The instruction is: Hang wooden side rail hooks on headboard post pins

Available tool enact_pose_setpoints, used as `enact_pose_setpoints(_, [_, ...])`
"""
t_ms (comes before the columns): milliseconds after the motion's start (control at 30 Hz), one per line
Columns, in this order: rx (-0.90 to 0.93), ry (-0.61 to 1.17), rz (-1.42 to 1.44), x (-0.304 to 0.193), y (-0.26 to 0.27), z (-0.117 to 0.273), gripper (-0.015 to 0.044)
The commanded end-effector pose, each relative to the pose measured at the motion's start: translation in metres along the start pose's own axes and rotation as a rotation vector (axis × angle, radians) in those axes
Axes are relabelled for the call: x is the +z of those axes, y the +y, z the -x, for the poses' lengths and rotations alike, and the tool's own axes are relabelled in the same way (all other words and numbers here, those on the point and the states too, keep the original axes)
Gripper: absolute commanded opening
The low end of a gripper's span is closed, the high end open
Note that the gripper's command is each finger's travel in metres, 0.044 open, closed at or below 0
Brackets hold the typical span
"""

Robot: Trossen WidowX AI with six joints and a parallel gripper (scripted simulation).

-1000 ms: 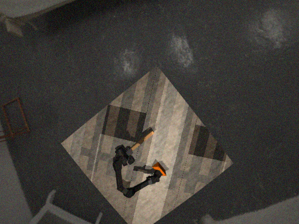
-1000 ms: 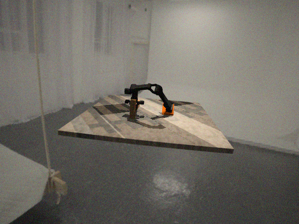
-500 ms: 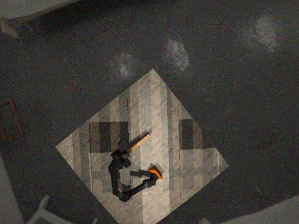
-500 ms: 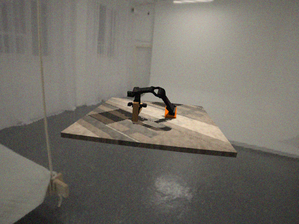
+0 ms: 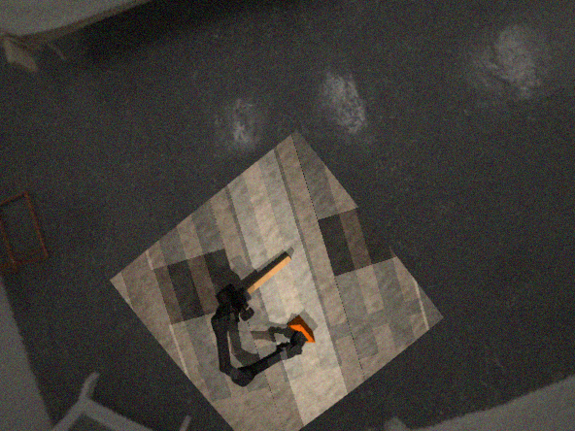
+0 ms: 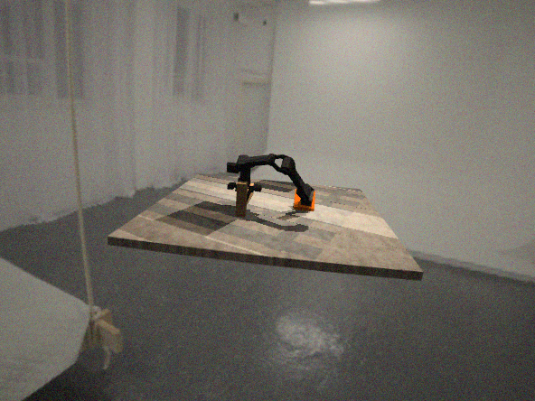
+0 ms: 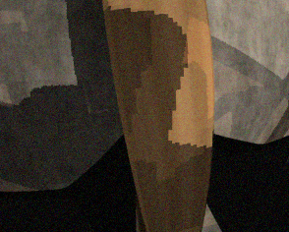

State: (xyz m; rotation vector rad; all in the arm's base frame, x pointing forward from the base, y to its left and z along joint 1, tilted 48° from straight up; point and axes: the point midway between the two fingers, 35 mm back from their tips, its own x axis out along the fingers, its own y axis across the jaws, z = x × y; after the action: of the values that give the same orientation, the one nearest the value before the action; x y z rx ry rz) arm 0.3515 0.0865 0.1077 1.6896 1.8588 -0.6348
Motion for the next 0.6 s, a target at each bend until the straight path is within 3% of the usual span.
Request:
enact_pose_setpoints(0, [0.014,0.003,0.007,-0.0036,0.0008,0.0031,0.0])
enact_pose_setpoints(567, [0.014,0.004,0.007,-0.0036,0.0009,0.0003,0.0])
